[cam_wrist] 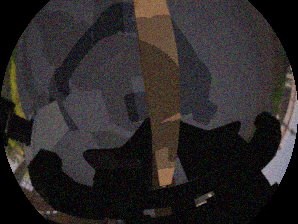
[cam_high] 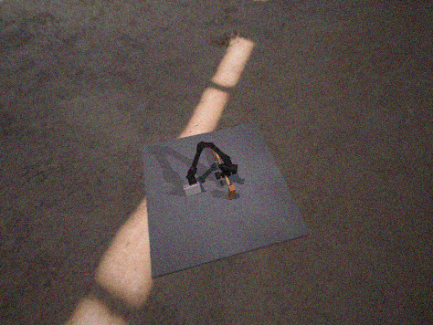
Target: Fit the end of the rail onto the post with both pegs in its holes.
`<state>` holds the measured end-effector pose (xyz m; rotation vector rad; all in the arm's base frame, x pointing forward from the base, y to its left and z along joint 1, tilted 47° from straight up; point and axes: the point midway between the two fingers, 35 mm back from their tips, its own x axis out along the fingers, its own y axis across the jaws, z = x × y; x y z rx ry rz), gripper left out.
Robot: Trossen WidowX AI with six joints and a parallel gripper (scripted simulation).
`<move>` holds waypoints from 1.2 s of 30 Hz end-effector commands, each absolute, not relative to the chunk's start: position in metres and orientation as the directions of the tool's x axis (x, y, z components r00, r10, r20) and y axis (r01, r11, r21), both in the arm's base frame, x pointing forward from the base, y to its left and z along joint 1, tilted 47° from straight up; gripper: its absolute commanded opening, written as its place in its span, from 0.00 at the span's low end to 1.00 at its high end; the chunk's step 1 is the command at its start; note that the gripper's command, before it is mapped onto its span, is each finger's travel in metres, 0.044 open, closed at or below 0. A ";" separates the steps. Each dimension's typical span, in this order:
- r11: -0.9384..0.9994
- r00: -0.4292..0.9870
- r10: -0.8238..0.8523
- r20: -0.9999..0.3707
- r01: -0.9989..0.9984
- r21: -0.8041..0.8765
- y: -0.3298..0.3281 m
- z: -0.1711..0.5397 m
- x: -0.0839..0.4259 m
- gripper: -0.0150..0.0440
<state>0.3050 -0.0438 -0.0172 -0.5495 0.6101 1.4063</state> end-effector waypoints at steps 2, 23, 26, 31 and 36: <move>0.096 0.072 0.725 -0.685 -0.995 -0.003 -0.048 -0.018 0.307 0.25; 0.096 0.072 0.724 -0.686 -0.995 -0.003 -0.053 -0.022 0.306 0.25; 0.096 0.072 0.724 -0.686 -0.995 -0.003 -0.053 -0.023 0.306 0.25; 0.096 0.072 0.724 -0.686 -0.995 -0.003 -0.054 -0.024 0.306 0.25; 0.096 0.072 0.724 -0.686 -0.995 -0.003 -0.055 -0.025 0.306 0.25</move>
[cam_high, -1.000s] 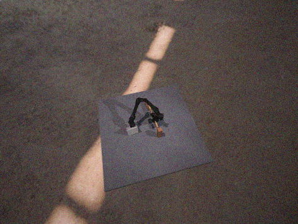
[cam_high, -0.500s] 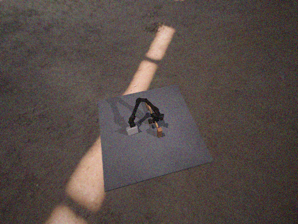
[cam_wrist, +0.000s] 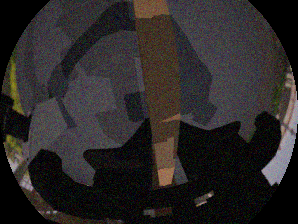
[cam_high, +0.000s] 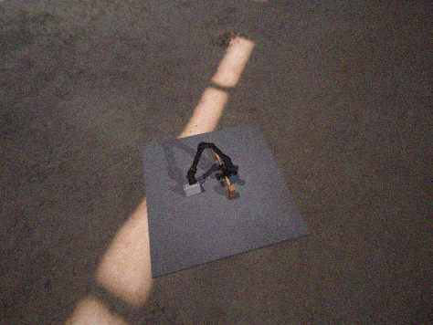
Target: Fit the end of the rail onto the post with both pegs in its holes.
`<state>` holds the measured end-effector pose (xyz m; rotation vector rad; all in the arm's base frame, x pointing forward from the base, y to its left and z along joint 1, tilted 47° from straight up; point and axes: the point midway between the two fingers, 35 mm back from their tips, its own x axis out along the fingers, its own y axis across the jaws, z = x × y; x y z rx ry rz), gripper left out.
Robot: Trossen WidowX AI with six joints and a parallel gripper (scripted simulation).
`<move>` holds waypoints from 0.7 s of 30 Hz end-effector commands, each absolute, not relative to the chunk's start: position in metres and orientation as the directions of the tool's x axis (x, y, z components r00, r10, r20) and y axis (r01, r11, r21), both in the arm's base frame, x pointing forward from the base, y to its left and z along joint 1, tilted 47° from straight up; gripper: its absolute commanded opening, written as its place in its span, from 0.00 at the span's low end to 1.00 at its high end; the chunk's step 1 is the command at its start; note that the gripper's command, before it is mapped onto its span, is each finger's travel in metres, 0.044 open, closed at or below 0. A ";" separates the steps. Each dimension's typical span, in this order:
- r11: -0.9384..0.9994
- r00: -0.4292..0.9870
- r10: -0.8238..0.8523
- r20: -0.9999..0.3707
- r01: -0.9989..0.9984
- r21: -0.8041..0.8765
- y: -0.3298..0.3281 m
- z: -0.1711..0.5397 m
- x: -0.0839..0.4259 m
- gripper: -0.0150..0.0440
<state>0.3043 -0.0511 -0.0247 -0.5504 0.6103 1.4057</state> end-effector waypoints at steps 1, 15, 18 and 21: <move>0.096 0.072 0.724 -0.686 -0.995 -0.003 -0.055 -0.025 0.306 0.25; 0.096 0.072 0.724 -0.686 -0.995 -0.003 -0.059 -0.028 0.305 0.25; 0.096 0.072 0.724 -0.686 -0.995 -0.004 -0.059 -0.029 0.305 0.25; 0.096 0.072 0.724 -0.686 -0.995 -0.004 -0.060 -0.029 0.305 0.25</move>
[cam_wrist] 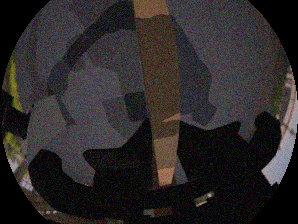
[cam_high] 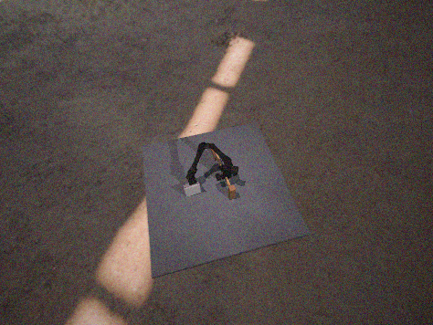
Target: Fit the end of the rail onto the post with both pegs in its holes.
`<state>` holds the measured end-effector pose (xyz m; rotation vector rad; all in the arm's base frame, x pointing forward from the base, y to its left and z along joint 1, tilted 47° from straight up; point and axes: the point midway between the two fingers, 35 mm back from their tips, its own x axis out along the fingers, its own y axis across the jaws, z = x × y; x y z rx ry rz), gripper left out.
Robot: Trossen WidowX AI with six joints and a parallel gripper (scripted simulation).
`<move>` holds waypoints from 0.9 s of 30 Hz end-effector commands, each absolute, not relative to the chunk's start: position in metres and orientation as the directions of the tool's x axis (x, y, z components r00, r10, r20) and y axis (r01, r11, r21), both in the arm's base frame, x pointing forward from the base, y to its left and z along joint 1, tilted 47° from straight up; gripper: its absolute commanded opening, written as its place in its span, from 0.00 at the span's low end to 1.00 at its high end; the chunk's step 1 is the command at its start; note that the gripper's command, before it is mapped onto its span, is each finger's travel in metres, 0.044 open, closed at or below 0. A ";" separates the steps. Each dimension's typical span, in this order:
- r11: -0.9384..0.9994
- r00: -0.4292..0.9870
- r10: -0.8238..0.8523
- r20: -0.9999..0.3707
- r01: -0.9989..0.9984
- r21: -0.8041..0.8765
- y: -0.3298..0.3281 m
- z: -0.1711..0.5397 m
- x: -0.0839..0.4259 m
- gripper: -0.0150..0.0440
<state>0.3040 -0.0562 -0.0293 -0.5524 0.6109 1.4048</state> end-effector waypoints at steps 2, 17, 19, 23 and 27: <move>0.096 0.072 0.724 -0.686 -0.995 -0.004 -0.060 -0.030 0.305 0.25; 0.096 0.072 0.724 -0.686 -0.995 -0.004 -0.063 -0.033 0.305 0.25; 0.096 0.072 0.724 -0.686 -0.995 -0.004 -0.064 -0.033 0.305 0.25; 0.096 0.072 0.724 -0.686 -0.995 -0.004 -0.064 -0.034 0.305 0.25; 0.096 0.072 0.724 -0.686 -0.995 -0.004 -0.065 -0.035 0.305 0.25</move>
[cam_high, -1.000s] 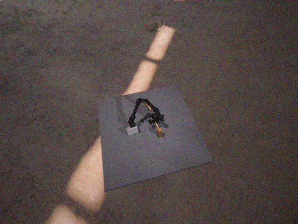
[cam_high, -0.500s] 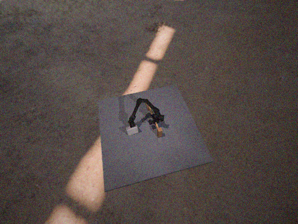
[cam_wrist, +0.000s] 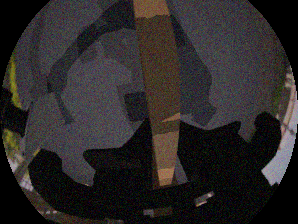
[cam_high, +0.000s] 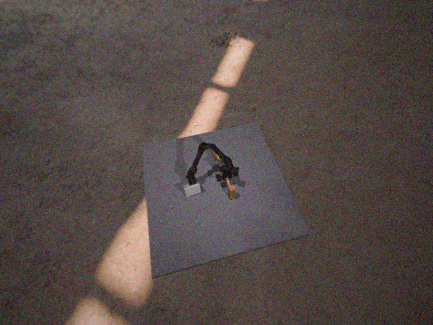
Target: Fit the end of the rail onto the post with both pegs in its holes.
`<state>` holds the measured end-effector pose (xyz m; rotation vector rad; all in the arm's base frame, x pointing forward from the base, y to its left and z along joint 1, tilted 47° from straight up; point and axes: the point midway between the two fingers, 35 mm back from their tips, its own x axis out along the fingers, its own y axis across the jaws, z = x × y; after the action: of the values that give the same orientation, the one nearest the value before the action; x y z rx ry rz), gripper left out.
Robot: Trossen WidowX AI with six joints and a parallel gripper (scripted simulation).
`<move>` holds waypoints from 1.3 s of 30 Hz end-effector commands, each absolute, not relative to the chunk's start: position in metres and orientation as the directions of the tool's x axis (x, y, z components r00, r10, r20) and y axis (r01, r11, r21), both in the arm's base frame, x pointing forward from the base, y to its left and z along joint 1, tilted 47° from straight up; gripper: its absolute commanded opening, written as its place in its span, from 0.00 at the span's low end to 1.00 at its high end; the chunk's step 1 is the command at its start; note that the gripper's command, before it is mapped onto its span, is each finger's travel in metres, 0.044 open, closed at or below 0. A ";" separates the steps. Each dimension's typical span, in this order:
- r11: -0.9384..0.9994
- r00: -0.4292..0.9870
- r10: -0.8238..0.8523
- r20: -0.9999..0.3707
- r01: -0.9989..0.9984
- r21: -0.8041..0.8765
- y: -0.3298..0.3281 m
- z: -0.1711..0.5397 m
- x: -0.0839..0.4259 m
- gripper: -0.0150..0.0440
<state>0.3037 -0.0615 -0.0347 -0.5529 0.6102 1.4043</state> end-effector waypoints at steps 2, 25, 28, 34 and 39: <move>0.096 0.072 0.724 -0.686 -0.995 -0.004 -0.066 -0.035 0.305 0.25; 0.096 0.072 0.723 -0.687 -0.995 -0.004 -0.070 -0.040 0.304 0.25; 0.096 0.072 0.723 -0.687 -0.995 -0.004 -0.071 -0.041 0.304 0.25; 0.096 0.072 0.723 -0.687 -0.995 -0.004 -0.072 -0.042 0.304 0.25; 0.096 0.072 0.723 -0.687 -0.995 -0.004 -0.073 -0.043 0.304 0.25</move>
<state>0.3028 -0.0693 -0.0431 -0.5532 0.6106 1.4041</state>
